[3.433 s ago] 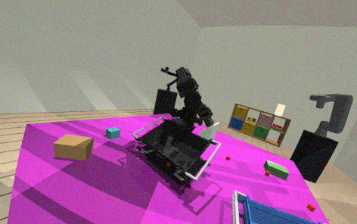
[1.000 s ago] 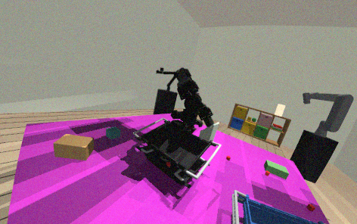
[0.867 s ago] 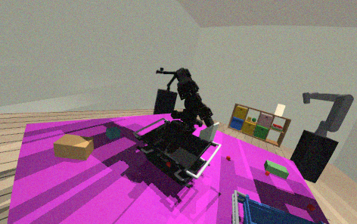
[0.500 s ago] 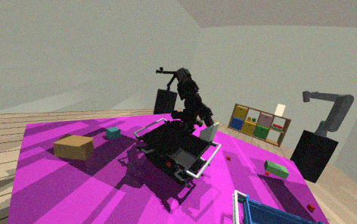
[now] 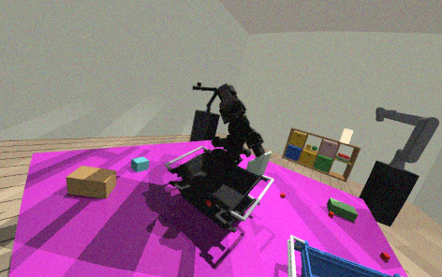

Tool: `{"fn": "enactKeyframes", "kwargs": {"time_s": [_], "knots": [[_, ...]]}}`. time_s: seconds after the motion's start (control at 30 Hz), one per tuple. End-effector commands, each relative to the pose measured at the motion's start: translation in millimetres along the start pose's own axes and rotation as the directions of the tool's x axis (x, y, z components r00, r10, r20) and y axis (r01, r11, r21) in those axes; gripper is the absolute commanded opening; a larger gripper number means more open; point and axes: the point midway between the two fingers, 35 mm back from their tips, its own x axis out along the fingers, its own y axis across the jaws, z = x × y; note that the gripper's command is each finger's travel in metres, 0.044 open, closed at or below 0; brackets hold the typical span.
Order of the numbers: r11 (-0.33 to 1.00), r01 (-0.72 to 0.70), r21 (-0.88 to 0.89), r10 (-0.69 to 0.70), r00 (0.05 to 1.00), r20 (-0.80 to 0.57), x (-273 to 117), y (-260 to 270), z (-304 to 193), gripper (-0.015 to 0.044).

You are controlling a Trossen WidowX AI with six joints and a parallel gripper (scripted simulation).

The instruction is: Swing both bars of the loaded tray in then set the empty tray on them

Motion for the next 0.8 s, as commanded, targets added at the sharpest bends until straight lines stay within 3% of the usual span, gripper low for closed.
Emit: {"fn": "enactKeyframes", "kwargs": {"time_s": [0.0,0.77], "knots": [[1.000,0.026,-0.005,-0.026,1.000,-0.002,5.7,-5.5,1.5,0.0000],[1.000,0.014,-0.002,-0.014,1.000,-0.001,6.4,-4.7,0.7,0.0000]]}}
